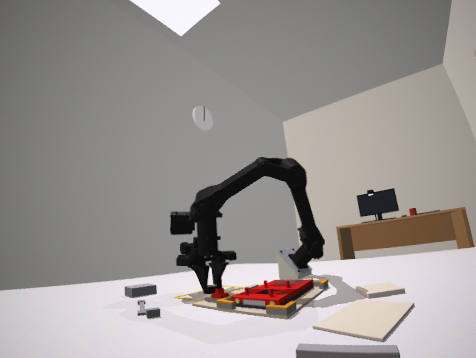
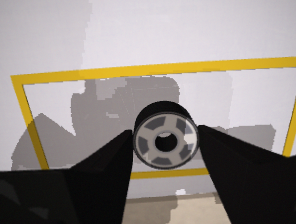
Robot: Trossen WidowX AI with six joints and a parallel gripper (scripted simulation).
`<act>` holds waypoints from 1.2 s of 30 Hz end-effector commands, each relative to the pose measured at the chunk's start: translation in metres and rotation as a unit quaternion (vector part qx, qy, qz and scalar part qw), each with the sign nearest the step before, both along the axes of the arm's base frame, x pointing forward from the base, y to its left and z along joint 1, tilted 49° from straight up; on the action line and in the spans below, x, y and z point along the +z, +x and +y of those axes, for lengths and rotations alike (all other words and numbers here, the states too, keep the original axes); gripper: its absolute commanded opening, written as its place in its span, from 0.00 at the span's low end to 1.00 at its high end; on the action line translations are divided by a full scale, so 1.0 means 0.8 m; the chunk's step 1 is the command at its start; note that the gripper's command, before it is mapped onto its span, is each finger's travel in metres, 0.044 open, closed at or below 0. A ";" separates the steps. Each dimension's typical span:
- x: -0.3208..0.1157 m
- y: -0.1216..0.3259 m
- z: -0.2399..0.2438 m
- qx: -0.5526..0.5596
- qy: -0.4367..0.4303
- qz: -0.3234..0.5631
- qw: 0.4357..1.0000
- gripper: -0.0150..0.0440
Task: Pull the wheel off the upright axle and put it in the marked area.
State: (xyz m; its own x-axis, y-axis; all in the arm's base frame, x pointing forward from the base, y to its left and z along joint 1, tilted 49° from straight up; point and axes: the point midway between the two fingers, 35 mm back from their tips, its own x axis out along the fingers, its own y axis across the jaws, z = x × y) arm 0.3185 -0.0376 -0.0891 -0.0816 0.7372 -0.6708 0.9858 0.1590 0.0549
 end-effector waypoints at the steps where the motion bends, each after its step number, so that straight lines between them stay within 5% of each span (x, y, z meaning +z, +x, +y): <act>1: -0.003 -0.002 0.004 -0.003 0.002 0.002 1.000 0.25; 12: 0.001 0.000 -0.001 -0.001 0.000 0.000 1.000 0.74; 25: 0.049 0.006 -0.056 -0.003 0.000 0.002 1.000 0.76; 30: 0.070 -0.032 -0.069 -0.007 -0.002 0.003 1.000 0.99; 36: 0.112 -0.095 -0.085 -0.003 0.000 0.005 1.000 1.00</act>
